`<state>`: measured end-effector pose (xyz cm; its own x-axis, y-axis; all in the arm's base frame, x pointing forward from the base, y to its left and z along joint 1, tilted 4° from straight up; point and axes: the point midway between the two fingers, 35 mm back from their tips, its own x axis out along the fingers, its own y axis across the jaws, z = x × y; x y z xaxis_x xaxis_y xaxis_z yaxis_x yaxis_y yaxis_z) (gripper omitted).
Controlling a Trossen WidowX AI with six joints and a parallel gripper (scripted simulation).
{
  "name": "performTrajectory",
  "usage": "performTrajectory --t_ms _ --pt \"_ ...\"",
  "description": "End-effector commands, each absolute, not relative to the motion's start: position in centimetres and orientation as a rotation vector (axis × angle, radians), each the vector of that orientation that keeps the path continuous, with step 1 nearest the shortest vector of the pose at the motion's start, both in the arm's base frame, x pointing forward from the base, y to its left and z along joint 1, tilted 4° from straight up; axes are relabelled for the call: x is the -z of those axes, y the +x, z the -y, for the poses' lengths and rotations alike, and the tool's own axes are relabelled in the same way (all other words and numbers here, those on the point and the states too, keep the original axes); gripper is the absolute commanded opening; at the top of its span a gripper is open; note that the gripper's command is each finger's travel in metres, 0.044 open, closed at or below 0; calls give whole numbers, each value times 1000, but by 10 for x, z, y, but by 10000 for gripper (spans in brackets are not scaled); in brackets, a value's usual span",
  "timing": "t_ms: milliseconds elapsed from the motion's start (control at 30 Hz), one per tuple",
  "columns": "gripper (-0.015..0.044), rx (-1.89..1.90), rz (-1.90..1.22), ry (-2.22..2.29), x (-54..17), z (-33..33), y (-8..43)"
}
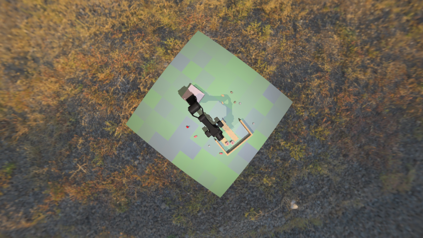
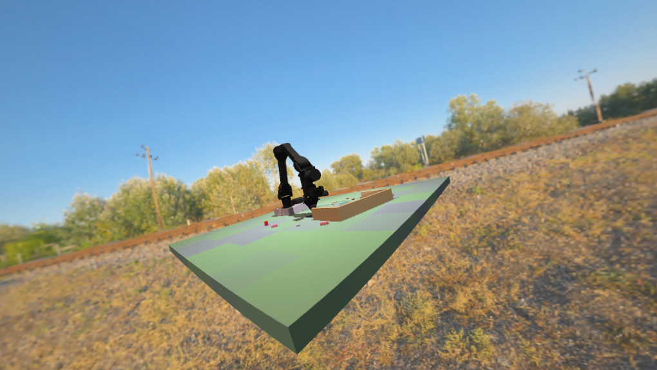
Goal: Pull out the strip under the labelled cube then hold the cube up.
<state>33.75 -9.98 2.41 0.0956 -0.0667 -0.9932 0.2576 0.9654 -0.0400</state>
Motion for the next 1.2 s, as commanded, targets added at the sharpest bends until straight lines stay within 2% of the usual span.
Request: performTrajectory --t_ms 0,1167 --pt "0 236 -1475 160 -19 97 327" --pt "0 236 -1479 160 -12 84 276"
